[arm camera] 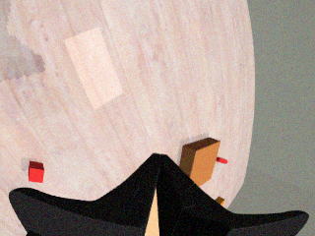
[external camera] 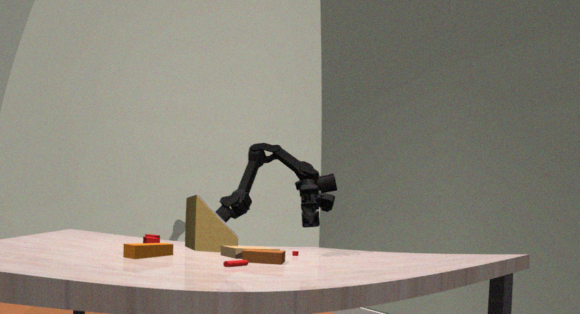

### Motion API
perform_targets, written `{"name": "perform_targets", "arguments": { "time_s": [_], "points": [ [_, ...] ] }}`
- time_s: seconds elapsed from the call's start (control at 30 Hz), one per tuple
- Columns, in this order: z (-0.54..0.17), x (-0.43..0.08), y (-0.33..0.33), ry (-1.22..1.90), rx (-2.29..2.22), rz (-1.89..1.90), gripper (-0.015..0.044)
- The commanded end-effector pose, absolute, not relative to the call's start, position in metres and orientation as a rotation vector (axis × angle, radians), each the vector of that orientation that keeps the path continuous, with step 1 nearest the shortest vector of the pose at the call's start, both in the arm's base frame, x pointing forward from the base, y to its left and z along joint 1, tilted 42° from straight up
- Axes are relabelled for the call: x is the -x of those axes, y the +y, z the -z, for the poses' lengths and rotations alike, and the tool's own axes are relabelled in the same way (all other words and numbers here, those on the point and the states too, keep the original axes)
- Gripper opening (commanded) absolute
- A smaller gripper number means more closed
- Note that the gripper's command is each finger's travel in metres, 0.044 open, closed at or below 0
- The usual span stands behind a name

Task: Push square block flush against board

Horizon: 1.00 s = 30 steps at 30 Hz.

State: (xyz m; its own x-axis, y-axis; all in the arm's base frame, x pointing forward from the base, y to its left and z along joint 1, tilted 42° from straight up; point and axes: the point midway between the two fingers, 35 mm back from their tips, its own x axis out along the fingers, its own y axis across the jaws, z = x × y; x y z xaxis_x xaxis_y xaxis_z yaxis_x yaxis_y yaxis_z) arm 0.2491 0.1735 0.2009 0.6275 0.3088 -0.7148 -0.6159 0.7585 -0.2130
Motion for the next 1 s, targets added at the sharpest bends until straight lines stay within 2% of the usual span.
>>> {"name": "perform_targets", "arguments": {
  "time_s": [0.0, 0.97],
  "points": [
    [-0.186, -0.259, 0.168, 0.795, 0.406, -0.519, 0.0000],
    [-0.088, -0.305, 0.098, 1.277, -0.103, -0.201, 0.0000]
  ]
}}
